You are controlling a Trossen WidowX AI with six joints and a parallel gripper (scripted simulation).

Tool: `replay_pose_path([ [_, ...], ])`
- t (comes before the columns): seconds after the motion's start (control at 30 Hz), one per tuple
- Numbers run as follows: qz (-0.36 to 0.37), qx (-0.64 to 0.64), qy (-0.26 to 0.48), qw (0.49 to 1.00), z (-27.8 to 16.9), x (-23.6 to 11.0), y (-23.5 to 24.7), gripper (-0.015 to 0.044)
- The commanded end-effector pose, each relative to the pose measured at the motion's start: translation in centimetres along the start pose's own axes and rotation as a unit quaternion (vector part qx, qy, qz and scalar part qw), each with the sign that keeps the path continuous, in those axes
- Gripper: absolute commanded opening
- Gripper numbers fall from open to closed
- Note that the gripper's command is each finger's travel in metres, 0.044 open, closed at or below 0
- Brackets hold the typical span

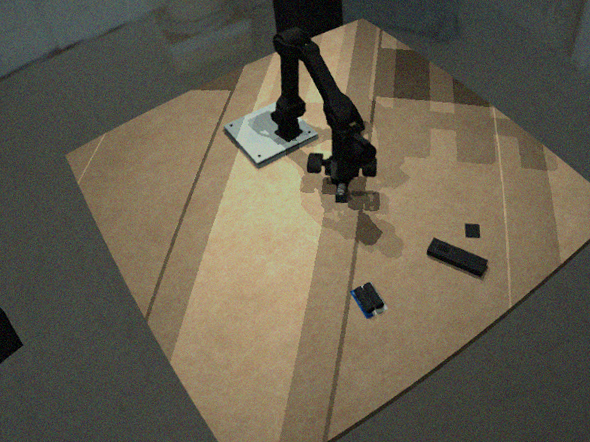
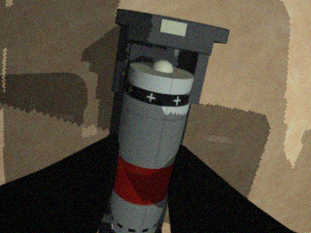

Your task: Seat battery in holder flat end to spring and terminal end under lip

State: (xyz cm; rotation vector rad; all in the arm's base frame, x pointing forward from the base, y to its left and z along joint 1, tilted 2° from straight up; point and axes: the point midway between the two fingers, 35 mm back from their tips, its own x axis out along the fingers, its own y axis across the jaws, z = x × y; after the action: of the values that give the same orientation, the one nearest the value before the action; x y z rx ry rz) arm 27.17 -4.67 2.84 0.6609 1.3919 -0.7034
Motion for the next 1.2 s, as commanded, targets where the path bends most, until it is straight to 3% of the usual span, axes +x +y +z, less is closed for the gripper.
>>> replay_pose_path([
  [0.0, -0.001, -0.004, 0.023, 1.0, -0.3, 0.2, 0.0, 0.007],
  [1.17, 0.002, -0.002, 0.041, 0.999, 1.2, 0.2, 0.0, 0.007],
])
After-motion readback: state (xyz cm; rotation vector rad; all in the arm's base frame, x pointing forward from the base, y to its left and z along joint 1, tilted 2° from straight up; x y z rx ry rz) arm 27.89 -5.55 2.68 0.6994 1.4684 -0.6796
